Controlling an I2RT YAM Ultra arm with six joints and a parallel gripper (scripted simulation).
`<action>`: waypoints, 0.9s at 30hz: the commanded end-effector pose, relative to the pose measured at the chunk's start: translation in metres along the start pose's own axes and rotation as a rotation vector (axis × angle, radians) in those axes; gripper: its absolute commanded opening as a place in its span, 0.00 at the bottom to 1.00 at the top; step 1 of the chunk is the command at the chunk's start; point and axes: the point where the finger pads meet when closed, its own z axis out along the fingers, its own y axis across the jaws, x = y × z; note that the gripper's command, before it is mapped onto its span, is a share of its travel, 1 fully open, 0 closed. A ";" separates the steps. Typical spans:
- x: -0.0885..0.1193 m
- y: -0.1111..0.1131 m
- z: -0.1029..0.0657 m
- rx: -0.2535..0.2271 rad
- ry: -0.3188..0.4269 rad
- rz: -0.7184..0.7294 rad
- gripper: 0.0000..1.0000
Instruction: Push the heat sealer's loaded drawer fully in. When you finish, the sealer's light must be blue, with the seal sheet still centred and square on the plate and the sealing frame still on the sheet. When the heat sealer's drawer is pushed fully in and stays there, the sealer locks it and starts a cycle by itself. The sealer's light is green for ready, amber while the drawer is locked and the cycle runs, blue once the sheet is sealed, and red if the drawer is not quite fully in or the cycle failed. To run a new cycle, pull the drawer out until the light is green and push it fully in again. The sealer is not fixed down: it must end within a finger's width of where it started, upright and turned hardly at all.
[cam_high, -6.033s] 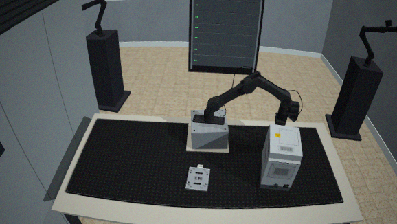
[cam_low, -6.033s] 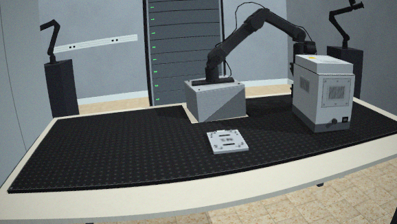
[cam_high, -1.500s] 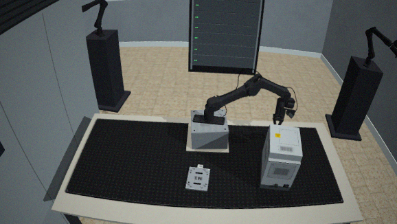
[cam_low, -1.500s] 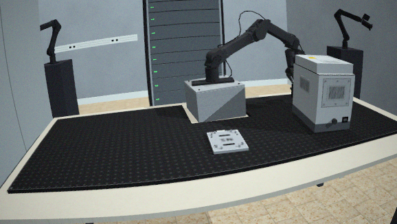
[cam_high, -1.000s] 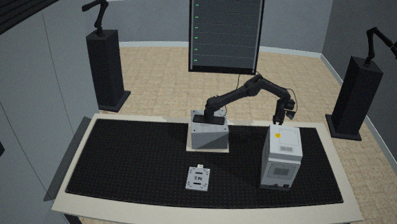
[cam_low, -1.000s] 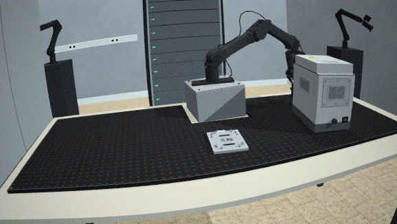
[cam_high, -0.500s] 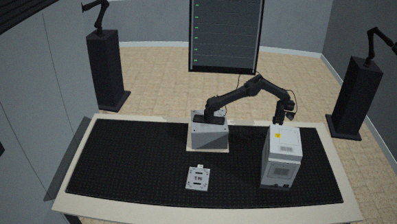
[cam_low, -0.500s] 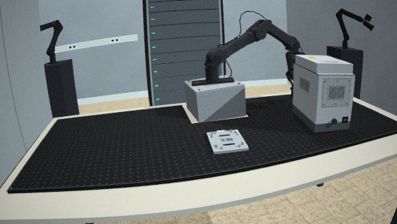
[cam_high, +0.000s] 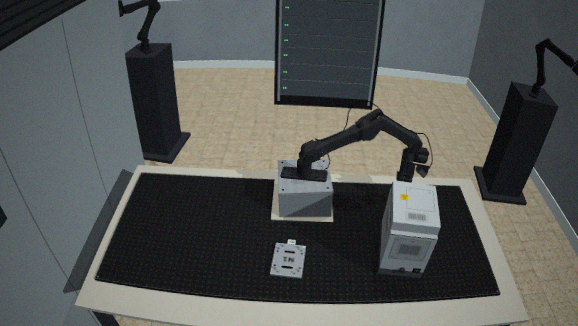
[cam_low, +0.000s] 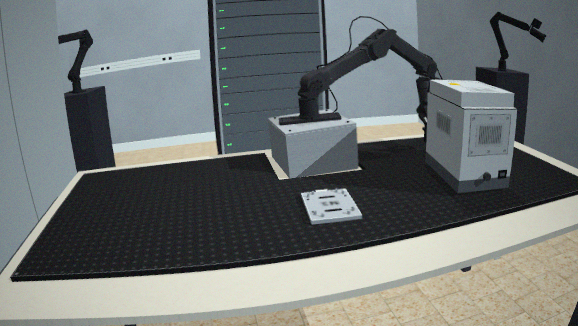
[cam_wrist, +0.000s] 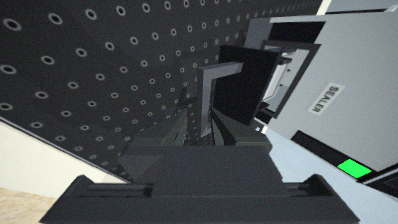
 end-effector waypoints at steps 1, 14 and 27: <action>-0.012 -0.015 -0.011 0.000 -0.051 0.041 0.30; -0.010 -0.015 -0.002 0.002 -0.046 0.037 0.30; -0.013 -0.014 -0.003 -0.001 -0.057 0.044 0.30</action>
